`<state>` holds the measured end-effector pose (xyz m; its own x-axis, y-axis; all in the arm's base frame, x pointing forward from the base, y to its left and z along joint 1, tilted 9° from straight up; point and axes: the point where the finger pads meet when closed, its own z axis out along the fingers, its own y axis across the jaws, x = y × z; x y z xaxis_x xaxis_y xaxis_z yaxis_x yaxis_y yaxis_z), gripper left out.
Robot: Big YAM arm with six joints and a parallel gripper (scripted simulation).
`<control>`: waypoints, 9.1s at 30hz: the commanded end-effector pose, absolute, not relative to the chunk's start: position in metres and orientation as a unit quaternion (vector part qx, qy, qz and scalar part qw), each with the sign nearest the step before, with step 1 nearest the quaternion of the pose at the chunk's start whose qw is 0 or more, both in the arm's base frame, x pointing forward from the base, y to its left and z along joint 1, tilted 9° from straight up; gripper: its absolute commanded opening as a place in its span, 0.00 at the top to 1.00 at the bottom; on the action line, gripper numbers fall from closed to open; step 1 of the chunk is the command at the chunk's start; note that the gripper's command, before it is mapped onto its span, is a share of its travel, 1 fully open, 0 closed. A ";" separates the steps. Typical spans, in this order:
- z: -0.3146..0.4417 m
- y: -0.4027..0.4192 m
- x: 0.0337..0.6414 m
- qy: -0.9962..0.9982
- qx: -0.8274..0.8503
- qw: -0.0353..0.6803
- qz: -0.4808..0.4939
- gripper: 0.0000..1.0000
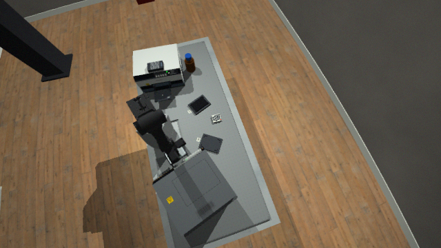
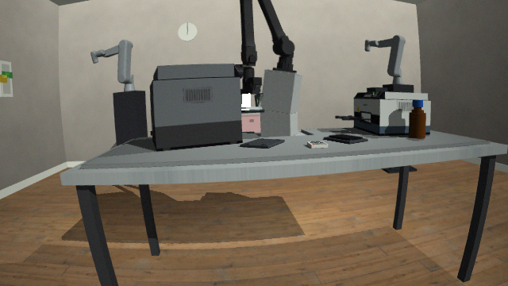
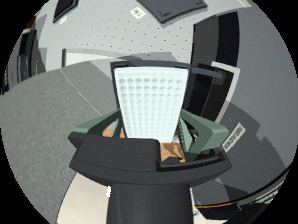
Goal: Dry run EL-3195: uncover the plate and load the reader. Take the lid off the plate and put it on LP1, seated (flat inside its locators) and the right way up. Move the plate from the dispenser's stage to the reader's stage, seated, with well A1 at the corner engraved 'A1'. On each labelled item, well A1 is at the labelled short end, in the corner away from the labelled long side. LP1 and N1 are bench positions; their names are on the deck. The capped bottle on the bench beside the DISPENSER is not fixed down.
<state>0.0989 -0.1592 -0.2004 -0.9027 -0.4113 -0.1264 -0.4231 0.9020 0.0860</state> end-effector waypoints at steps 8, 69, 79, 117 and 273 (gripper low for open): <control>-0.212 -0.166 0.107 0.970 -0.230 0.058 0.049 0.14; -0.220 -0.176 0.115 0.968 -0.242 0.063 0.040 0.14; -0.221 -0.177 0.116 0.967 -0.242 0.063 0.040 0.14; -0.202 -0.157 0.101 0.970 -0.226 0.054 0.065 0.14; -0.190 -0.169 0.102 0.975 -0.212 0.055 0.044 0.14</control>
<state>0.0982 -0.1596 -0.1917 -0.9016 -0.4133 -0.1275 -0.4254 0.9006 0.0891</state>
